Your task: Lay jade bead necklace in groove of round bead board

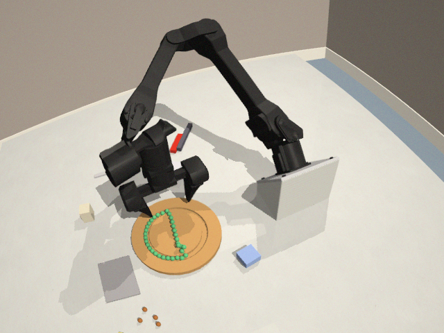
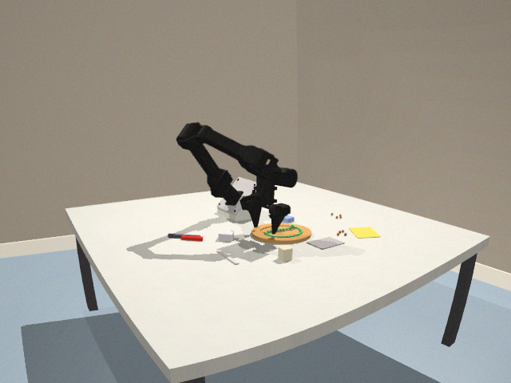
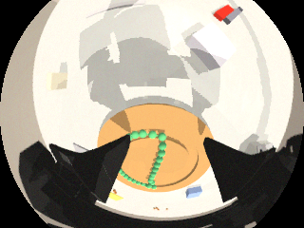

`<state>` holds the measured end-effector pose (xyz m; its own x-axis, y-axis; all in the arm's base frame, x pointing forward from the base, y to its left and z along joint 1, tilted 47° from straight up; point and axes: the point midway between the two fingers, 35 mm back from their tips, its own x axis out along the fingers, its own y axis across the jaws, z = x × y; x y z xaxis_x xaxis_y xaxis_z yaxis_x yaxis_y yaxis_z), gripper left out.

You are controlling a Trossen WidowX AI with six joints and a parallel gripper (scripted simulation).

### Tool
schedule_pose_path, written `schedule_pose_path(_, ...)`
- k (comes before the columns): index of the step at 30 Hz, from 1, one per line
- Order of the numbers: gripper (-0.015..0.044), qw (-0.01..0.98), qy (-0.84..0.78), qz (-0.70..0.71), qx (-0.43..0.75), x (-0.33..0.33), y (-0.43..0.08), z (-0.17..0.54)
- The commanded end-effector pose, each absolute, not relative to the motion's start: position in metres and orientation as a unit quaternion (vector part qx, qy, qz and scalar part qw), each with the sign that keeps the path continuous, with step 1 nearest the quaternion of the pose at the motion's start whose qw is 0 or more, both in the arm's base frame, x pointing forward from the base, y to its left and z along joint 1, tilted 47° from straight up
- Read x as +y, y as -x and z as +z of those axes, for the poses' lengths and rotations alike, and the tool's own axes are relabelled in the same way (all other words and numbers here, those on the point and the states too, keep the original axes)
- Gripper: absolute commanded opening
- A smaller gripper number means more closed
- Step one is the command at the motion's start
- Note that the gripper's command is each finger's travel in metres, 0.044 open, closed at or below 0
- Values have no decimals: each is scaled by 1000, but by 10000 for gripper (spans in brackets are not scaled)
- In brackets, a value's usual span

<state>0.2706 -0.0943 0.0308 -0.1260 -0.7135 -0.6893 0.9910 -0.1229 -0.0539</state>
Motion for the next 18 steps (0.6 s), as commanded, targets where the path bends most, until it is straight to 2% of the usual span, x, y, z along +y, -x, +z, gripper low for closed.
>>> schedule_pose_path(1, 440, 607, -263, -703, 263, -94, -271, 32)
schedule_pose_path(11, 440, 607, -263, -703, 263, -94, -271, 32)
schedule_pose_path(18, 256, 612, -251, -697, 278, -65, -281, 44)
